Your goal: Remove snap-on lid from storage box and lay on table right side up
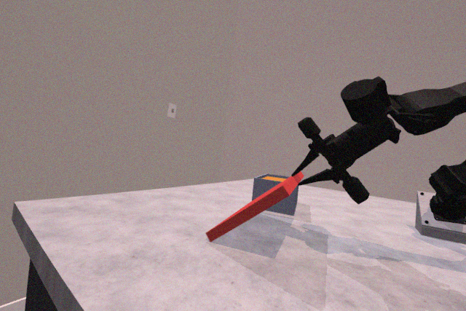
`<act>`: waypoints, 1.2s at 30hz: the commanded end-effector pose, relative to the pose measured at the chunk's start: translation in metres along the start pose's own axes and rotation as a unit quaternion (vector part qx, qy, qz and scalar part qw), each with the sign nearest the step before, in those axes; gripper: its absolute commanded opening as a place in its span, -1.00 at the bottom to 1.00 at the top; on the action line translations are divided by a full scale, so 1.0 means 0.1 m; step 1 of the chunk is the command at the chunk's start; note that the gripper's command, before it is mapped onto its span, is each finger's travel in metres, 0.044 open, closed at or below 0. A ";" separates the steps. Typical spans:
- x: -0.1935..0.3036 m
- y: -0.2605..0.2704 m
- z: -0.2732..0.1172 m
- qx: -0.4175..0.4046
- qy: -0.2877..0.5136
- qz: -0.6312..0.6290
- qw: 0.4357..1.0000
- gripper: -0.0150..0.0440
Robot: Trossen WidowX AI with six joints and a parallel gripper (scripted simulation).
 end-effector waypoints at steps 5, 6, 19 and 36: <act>-0.01 -0.08 0.06 0.005 -0.001 0.001 1.000 -0.49; -0.01 -0.09 0.07 0.005 -0.001 0.001 1.000 -0.49; -0.01 -0.17 0.13 0.005 -0.001 0.001 1.000 -0.49; 0.00 -0.27 0.22 0.005 0.000 0.001 1.000 -0.49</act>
Point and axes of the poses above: the point midway between the two fingers, 35 mm back from their tips, its own z axis out along the fingers, its own y axis across the jaws, x = y × z, the point moved 5 cm from there along -z, back along the fingers, and after that the axes turned 1 degree about -z, right-handed, at the moved point
